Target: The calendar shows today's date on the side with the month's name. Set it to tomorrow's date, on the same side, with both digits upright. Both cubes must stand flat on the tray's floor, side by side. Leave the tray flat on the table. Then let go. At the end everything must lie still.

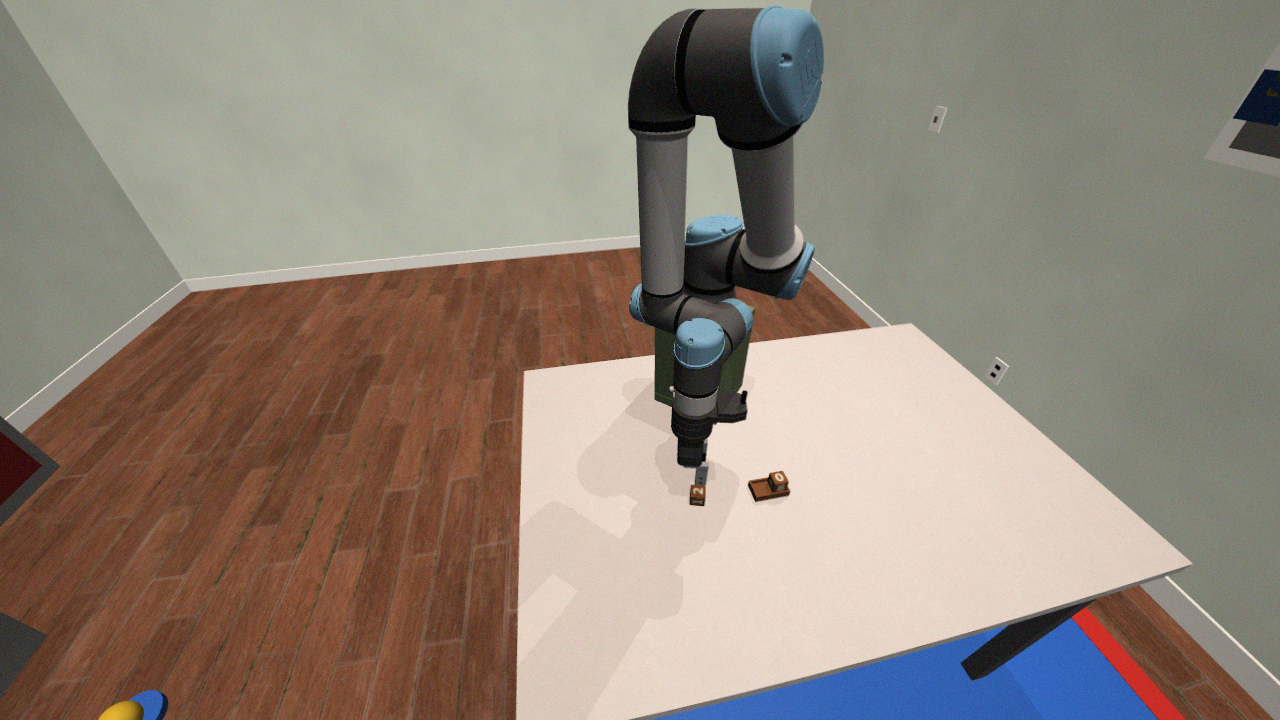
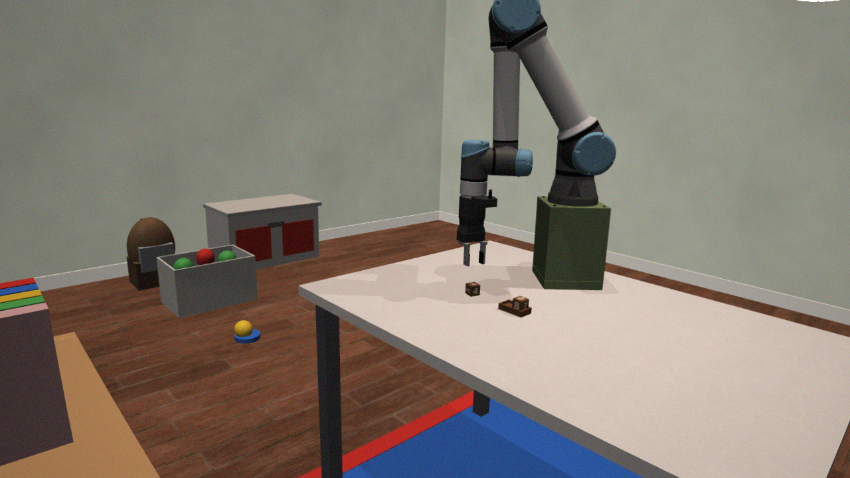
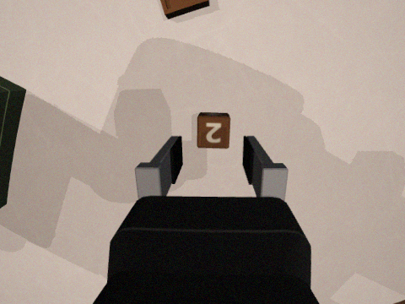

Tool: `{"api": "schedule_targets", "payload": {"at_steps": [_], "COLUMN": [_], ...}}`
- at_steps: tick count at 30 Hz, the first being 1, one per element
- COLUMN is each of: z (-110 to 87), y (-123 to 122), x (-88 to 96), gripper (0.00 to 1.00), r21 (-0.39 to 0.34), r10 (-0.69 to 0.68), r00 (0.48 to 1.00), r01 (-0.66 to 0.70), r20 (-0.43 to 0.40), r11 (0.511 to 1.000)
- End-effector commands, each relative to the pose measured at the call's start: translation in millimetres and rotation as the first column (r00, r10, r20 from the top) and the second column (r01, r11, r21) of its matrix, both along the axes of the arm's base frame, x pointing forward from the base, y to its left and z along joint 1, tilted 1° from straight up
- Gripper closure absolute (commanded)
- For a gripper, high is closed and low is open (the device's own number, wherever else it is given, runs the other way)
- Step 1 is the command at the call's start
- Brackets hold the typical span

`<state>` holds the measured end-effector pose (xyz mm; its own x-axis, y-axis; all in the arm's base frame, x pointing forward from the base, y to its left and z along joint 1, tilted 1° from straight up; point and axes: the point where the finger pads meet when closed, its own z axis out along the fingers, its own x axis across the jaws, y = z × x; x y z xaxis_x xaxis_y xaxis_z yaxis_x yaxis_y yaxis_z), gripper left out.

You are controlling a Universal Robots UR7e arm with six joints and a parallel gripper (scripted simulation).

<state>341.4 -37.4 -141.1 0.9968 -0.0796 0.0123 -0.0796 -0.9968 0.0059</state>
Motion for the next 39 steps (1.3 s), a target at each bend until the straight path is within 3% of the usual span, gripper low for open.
{"api": "schedule_targets", "payload": {"at_steps": [1, 15, 39], "z": [-0.1, -7.1, -38.6], "y": [1, 0, 0], "x": [-1.1, 0.7, 1.8], "gripper": [0.1, 0.1, 0.1], "r21": [0.0, -0.001, -0.001], "r10": [0.001, 0.001, 0.001], "r00": [1.0, 1.0, 1.0], "r01": [-0.001, -0.001, -0.001], "r20": [-0.001, 0.0, 0.001], "r11": [1.0, 1.0, 1.0]}}
